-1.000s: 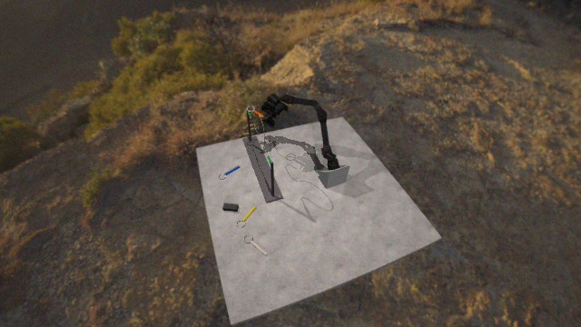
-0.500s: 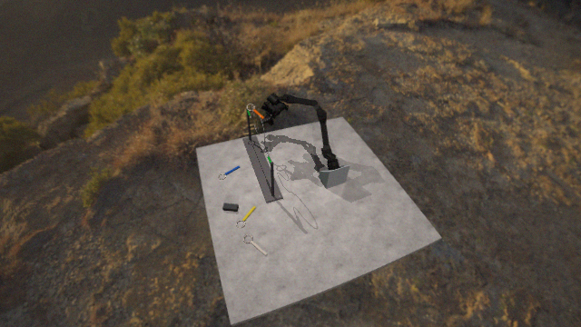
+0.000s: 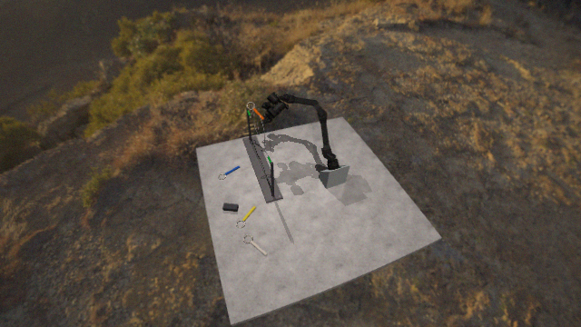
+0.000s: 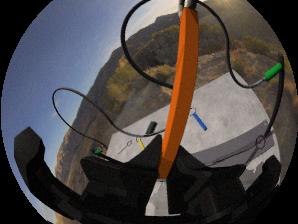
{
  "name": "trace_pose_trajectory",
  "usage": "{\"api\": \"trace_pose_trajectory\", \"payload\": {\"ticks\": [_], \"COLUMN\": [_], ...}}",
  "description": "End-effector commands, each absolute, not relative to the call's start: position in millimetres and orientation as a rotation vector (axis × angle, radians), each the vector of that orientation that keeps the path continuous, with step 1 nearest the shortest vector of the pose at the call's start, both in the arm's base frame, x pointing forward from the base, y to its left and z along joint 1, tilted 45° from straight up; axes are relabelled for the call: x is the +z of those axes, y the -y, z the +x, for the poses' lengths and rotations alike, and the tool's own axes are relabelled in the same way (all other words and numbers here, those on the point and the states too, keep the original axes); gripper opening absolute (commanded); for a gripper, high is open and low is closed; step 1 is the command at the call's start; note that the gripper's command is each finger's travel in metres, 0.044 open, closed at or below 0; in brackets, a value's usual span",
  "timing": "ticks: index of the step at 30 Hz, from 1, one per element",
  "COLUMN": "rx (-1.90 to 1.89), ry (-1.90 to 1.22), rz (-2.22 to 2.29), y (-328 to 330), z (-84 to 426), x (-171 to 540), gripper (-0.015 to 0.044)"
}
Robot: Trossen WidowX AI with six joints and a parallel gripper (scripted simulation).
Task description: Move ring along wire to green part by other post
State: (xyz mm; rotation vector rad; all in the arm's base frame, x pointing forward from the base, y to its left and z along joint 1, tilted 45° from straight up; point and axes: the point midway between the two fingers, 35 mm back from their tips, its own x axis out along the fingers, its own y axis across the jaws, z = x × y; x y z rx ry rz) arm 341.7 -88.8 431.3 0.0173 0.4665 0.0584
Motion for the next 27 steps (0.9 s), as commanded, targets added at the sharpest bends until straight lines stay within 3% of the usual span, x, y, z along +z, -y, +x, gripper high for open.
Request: {"api": "trace_pose_trajectory", "payload": {"ticks": [1,27], "rx": [0.028,-0.142], "ry": [-0.465,-0.424], "rz": [-0.086,-0.633], "y": [95.5,131.2], "z": [342.3,343.9], "x": [430.4,443.3], "gripper": [-0.015,-0.015]}}
